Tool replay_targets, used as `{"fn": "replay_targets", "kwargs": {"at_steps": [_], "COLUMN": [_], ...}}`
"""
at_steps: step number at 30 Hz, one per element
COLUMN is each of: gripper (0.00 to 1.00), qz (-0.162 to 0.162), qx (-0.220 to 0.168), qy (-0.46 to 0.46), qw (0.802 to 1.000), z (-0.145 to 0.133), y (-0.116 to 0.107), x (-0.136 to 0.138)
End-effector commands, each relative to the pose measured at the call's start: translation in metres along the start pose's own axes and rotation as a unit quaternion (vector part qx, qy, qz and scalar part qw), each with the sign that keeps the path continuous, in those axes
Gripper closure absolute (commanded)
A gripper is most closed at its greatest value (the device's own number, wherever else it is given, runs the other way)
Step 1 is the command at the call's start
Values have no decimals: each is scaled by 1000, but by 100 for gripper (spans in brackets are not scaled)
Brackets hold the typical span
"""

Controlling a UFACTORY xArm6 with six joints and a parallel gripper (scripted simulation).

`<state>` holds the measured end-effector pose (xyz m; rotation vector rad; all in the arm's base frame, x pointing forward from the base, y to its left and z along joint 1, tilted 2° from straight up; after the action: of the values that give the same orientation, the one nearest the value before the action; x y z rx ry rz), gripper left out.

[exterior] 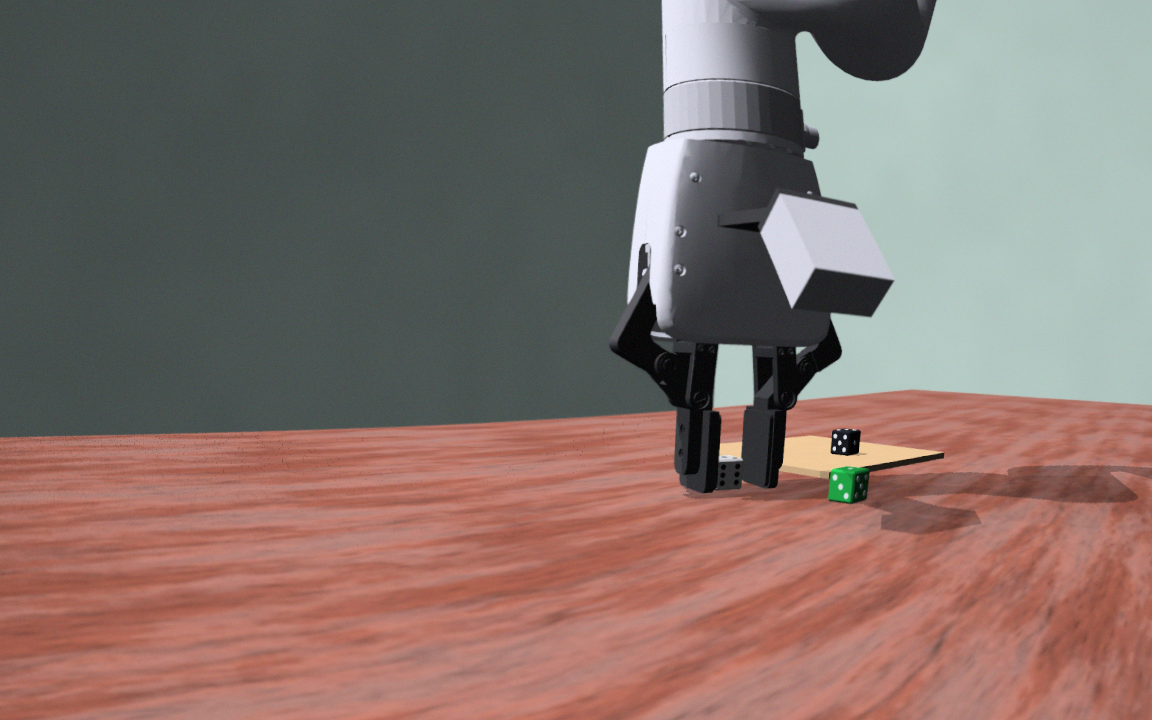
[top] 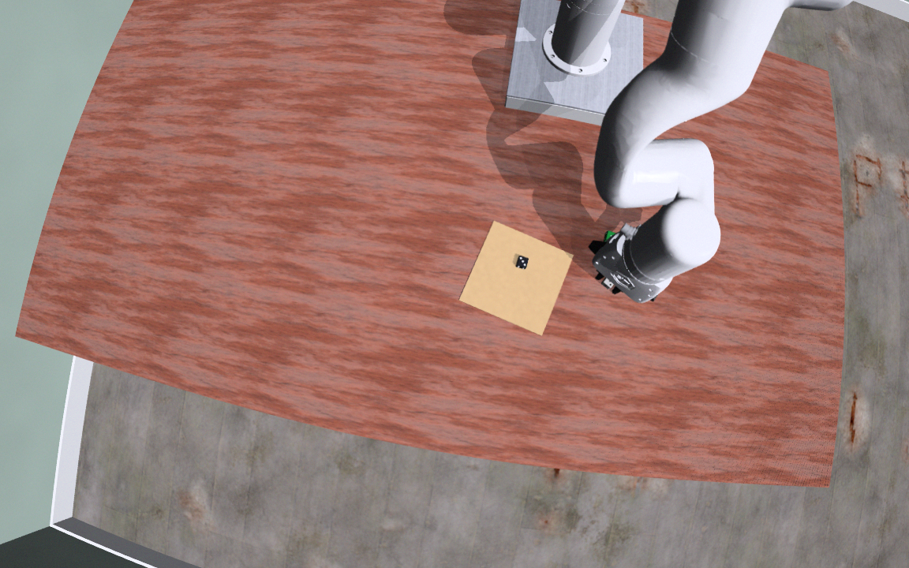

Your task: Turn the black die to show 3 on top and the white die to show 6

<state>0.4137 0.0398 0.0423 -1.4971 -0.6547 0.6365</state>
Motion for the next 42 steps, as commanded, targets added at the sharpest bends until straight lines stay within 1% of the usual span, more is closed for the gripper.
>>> {"fn": "replay_targets", "kwargs": {"at_steps": [1,15,16,42], "gripper": [69,69,89,89], "qz": [-1,-1,-1,-1], "qx": [-1,-1,-1,-1], "qy": [0,0,0,0], "qw": [1000,1000,1000,1000], "z": [-1,-1,-1,-1], "y": [-1,-1,-1,-1], "x": [1,1,1,1]}}
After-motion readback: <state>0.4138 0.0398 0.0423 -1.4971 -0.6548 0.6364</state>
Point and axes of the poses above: the point where the finger pads meet when closed, its own y axis out along the fingers, its own x axis across the jaws, z = x × y, the point moved 6 cm from there along -y, back along the fingers, and after that the axes turned 4 degrees about y, right-handed, at the moved point
